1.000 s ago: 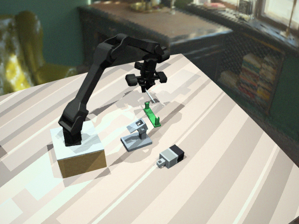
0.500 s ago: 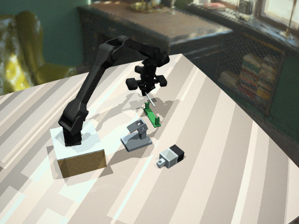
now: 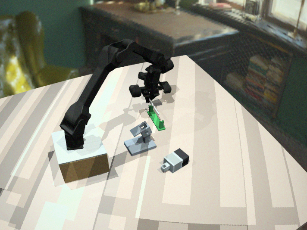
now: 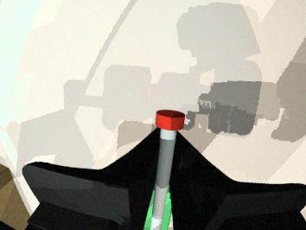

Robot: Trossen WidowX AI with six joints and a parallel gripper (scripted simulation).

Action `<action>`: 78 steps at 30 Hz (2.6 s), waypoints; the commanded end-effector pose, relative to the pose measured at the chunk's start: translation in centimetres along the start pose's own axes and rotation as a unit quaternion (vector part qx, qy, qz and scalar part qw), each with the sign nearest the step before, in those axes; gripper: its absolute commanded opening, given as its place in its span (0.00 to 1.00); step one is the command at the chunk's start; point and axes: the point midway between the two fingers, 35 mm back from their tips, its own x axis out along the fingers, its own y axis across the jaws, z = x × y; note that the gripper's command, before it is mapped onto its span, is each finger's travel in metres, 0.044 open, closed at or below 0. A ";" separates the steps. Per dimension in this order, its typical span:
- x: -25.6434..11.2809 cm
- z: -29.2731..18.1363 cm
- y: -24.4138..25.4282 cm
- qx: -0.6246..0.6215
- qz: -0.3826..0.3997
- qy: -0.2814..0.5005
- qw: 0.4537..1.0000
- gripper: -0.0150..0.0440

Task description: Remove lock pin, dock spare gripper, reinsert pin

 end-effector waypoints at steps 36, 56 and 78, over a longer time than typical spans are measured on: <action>-1.9 0.0 0.9 0.003 0.012 0.006 1.000 0.59; -6.0 0.2 2.3 0.009 0.032 0.017 0.999 0.59; -12.5 -4.4 1.3 -0.004 -0.049 0.040 0.998 0.56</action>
